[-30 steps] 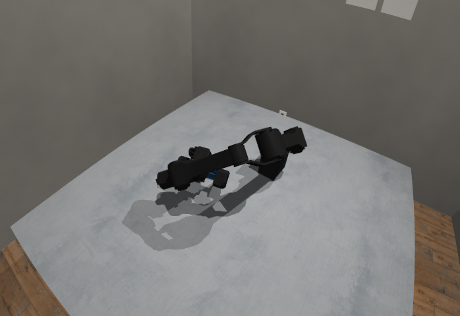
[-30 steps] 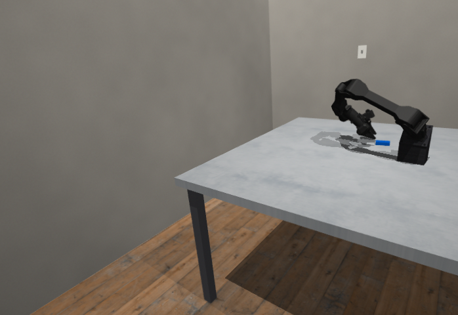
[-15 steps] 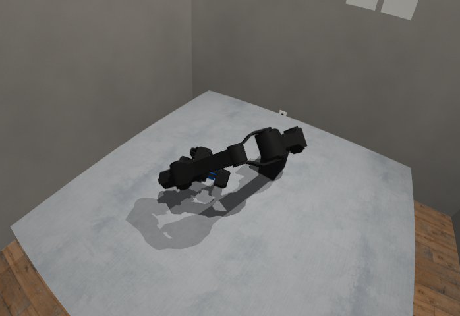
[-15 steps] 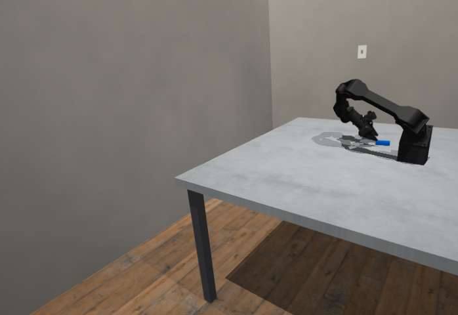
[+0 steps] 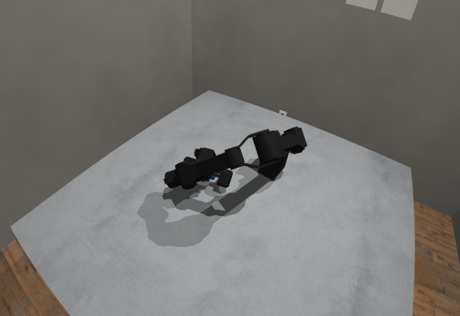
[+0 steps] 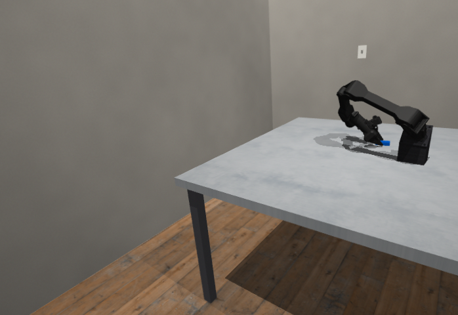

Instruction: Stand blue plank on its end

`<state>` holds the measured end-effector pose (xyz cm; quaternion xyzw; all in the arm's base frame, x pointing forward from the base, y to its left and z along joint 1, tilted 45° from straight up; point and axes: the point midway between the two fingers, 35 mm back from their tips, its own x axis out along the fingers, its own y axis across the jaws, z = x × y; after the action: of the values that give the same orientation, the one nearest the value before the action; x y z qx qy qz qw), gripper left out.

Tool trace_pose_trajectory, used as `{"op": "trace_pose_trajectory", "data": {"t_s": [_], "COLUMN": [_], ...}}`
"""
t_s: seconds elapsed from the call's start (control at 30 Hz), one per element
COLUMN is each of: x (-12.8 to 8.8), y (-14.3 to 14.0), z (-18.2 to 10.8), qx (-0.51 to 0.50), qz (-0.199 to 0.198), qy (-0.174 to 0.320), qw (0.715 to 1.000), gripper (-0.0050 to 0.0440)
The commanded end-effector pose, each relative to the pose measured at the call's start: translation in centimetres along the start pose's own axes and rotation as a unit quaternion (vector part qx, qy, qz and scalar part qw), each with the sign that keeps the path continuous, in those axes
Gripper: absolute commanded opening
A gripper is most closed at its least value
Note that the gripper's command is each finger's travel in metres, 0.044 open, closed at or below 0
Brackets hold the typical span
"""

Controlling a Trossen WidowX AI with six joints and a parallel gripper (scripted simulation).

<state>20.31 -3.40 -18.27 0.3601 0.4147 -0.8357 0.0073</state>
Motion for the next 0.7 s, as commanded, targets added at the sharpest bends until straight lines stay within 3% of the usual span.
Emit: {"op": "trace_pose_trajectory", "data": {"t_s": [0.0, 0.3, 0.33, 0.67], "x": [0.1, 0.05, 0.05, 0.05], "y": [-0.07, -0.04, -0.04, -0.04], "z": [-0.13, -0.15, -0.15, -0.15], "qx": [-0.001, -0.001, -0.001, -0.001], "qz": [0.002, 0.003, 0.003, 0.003], "qy": [0.001, 0.001, 0.001, 0.001], "qw": [1.0, 1.0, 1.0, 1.0], "gripper": [0.044, 0.044, 0.0125, 0.0125]}}
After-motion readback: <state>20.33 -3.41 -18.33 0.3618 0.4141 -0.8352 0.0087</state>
